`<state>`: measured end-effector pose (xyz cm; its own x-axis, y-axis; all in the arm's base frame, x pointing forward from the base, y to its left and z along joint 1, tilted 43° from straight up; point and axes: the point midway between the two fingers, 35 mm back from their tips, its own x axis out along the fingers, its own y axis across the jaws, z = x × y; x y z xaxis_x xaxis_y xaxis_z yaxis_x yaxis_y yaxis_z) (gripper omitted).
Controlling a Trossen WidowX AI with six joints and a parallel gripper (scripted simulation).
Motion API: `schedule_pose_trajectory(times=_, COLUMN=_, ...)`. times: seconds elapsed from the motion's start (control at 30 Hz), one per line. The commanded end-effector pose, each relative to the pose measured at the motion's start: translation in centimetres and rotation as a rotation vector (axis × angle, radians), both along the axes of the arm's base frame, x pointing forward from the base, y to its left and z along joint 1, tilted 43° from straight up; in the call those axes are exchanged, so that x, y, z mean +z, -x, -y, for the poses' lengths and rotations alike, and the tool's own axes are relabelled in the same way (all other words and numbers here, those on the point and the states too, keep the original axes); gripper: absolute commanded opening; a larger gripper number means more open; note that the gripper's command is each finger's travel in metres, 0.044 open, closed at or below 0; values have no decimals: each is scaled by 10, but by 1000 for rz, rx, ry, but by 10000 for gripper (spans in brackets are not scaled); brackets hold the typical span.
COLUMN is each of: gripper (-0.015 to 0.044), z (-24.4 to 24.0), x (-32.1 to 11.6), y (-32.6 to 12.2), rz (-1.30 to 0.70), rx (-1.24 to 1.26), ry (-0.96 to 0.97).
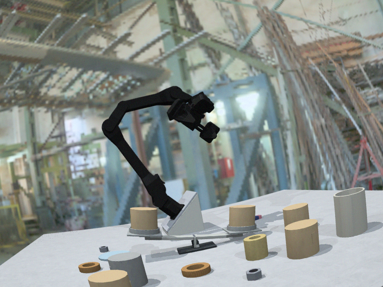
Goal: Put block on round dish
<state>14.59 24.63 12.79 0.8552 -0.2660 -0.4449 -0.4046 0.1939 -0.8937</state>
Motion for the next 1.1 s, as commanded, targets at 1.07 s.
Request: schedule_pose_trajectory(times=1.07, gripper=440, z=129, x=7, y=-42, rz=162, rx=-678, ry=-422)
